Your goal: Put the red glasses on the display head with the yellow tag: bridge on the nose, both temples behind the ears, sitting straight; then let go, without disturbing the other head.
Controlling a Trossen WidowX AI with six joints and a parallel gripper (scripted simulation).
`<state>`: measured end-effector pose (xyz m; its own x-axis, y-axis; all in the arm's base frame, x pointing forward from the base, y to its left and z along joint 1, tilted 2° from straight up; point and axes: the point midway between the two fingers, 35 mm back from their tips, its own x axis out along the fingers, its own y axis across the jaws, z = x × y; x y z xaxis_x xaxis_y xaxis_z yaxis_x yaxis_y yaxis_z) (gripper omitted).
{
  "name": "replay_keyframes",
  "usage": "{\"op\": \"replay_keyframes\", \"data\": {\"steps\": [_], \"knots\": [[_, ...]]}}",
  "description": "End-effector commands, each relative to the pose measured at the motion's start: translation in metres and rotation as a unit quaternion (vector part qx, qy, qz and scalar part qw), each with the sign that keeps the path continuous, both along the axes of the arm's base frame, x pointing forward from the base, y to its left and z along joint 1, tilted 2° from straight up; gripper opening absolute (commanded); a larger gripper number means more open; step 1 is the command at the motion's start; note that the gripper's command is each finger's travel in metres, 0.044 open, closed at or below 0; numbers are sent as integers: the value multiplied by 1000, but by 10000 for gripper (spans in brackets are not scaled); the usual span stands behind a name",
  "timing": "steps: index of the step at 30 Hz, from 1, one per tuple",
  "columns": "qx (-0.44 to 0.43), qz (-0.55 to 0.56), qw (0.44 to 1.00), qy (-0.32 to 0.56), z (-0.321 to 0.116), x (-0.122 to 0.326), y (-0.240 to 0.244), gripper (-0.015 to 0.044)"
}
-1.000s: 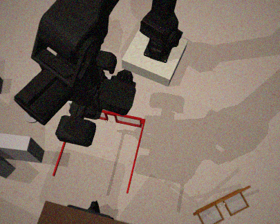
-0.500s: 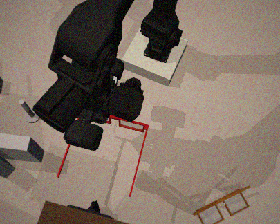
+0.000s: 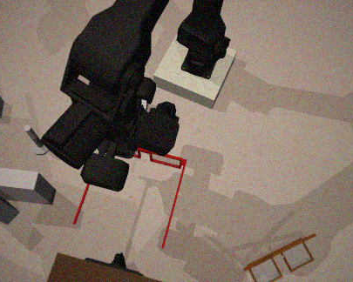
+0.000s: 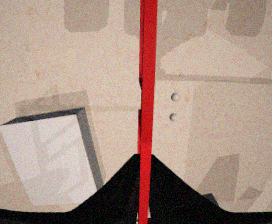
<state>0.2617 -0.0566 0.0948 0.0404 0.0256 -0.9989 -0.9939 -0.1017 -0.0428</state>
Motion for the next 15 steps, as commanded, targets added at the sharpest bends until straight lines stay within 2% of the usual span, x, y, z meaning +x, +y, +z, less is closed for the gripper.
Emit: {"op": "replay_keyframes", "data": {"steps": [1, 15], "knots": [[3, 2, 1000, 3, -6, 0, 1, 0], [-2, 2, 1000, 2, -19, 0, 2, 0]]}}
